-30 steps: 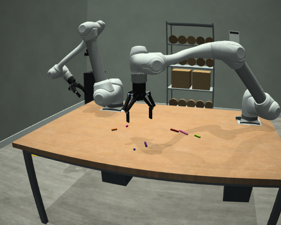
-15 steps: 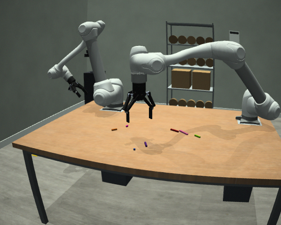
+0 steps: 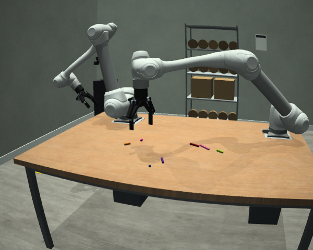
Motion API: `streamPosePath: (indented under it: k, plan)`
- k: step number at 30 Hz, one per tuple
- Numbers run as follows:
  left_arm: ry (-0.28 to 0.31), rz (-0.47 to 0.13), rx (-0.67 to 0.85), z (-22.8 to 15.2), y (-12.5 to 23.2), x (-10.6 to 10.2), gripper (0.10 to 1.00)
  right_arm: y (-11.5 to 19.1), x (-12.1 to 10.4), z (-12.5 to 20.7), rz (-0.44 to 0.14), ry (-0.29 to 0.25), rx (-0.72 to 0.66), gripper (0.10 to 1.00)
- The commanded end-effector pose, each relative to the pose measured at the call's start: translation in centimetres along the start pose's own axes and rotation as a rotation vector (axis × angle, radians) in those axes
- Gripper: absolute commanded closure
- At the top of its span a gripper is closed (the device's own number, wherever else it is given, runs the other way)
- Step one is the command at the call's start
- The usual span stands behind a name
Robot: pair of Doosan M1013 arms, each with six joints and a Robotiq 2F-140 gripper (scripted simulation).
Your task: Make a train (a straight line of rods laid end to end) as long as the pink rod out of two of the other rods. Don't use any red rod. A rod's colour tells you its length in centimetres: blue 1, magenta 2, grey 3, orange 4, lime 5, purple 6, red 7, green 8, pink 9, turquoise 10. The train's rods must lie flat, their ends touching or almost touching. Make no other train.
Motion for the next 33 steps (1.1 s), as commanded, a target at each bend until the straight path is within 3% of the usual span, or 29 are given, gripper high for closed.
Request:
streamPosePath:
  k: [1, 15, 33]
  plan:
    - [0.000, -0.005, 0.100, 1.2, -3.8, 0.2, 0.098, 0.0, 0.0, 0.0, 0.001, 0.000, 0.000, 0.098]
    - [-0.001, -0.005, 0.440, 7.9, -17.1, 0.0, 0.098, 0.0, 0.0, 0.0, 0.001, 0.000, 0.000, 0.098]
    - [-0.001, -0.005, 0.452, 8.1, -17.6, 0.0, 0.098, 0.0, 0.0, 0.0, 0.001, 0.000, 0.000, 0.098]
Point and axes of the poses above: on each arm, the point where the finger pads meet when closed, its own x axis back along the fingers, its own z axis across the jaws, y = z × x, the point moved 4 cm from there along x, back along the fingers, and after that the axes turned 1 degree about x, right-handed, at the moved point
